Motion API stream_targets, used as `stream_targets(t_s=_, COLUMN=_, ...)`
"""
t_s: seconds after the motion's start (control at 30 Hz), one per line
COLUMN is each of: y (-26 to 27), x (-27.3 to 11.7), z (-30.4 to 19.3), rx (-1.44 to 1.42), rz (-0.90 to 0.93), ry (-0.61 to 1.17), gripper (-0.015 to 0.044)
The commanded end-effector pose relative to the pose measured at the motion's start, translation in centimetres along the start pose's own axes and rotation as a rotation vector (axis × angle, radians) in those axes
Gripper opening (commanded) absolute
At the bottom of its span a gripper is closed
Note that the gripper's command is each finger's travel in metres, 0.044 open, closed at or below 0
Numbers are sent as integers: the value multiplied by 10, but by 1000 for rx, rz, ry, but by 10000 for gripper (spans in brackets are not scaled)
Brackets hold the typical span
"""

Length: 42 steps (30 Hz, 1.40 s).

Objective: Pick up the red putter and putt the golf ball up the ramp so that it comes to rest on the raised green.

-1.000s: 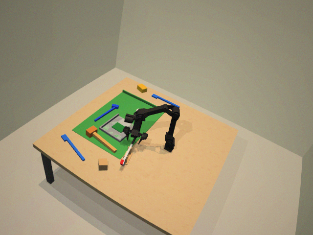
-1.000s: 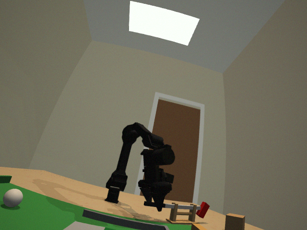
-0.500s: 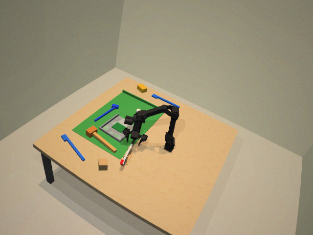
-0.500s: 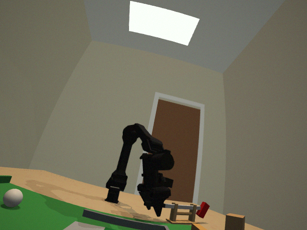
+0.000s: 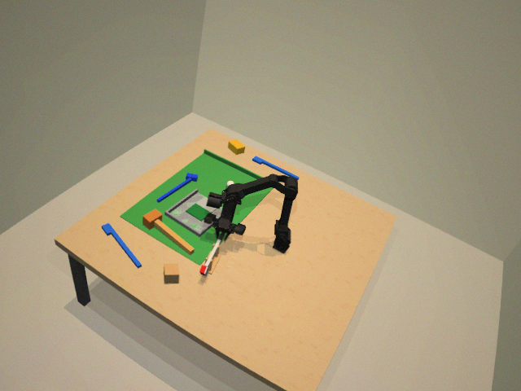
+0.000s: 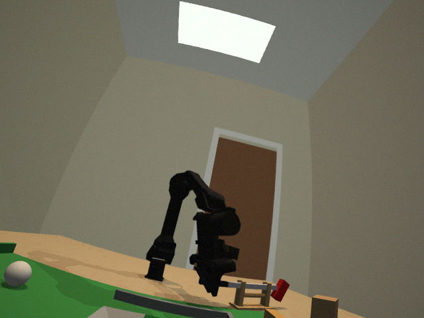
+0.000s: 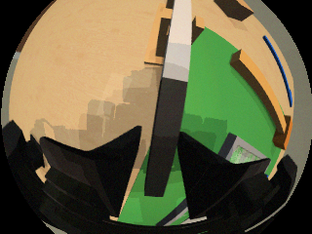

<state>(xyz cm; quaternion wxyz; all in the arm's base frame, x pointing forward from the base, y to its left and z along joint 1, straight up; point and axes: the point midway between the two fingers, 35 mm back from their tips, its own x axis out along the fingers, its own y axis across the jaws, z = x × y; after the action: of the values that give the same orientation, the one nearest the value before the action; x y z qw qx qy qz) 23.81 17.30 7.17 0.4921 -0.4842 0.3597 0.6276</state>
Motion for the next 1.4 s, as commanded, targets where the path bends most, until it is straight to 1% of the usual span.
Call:
stream_targets(t_s=0.0, y=0, x=0, z=0, rx=0, rz=-1, ry=0, gripper=46)
stream_targets(t_s=0.03, y=0, x=0, z=0, rx=0, rz=-1, ry=0, gripper=20)
stream_targets(t_s=0.13, y=0, x=0, z=0, rx=0, rz=-1, ry=0, gripper=0)
stream_targets(t_s=0.27, y=0, x=-1, z=0, rx=0, rz=-1, ry=0, gripper=0)
stream_targets(t_s=0.4, y=-2, x=-11, z=4, rx=0, rz=-1, ry=0, gripper=0)
stream_targets(t_s=0.97, y=-1, x=-93, z=26, rx=1, rz=2, ry=0, gripper=0)
stream_targets(t_s=1.13, y=0, x=-96, z=27, rx=1, rz=2, ry=0, gripper=0)
stream_targets(t_s=1.17, y=-1, x=-89, z=23, rx=7, rz=8, ry=9, gripper=0)
stream_targets(t_s=1.37, y=-12, x=-96, z=-4, rx=118, rz=-18, ry=28, gripper=0)
